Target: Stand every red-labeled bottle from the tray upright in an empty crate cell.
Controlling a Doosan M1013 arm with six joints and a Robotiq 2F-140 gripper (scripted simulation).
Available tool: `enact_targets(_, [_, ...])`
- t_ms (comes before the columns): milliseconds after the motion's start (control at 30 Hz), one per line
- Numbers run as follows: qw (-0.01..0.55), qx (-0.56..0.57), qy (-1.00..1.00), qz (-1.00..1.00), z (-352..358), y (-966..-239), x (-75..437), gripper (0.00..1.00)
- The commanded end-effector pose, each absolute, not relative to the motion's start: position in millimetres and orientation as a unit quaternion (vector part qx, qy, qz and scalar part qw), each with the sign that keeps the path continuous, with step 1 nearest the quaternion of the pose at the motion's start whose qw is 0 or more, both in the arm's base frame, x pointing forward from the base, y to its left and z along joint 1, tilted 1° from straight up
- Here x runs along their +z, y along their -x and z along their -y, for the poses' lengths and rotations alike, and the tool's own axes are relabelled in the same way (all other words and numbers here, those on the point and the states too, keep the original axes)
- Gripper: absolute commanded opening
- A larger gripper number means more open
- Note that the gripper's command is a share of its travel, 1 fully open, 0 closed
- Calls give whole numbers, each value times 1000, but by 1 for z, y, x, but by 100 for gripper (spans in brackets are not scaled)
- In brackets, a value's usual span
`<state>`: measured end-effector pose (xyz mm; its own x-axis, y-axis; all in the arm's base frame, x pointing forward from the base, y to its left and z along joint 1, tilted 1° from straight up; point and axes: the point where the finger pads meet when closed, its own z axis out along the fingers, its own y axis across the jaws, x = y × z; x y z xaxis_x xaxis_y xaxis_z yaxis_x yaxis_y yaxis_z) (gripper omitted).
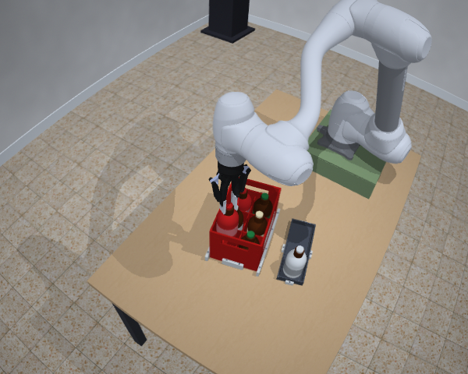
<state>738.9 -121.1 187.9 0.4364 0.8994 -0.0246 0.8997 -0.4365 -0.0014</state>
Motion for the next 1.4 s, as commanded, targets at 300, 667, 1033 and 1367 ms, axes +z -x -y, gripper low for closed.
enact_targets(300, [6, -11, -847, -531, 121, -739, 177, 0])
enact_targets(667, [6, -11, -847, -531, 121, -739, 171, 0])
enact_targets(1033, [6, -11, -847, -531, 121, -739, 169, 0])
enact_targets(1367, [6, -11, -847, -531, 121, -739, 169, 0])
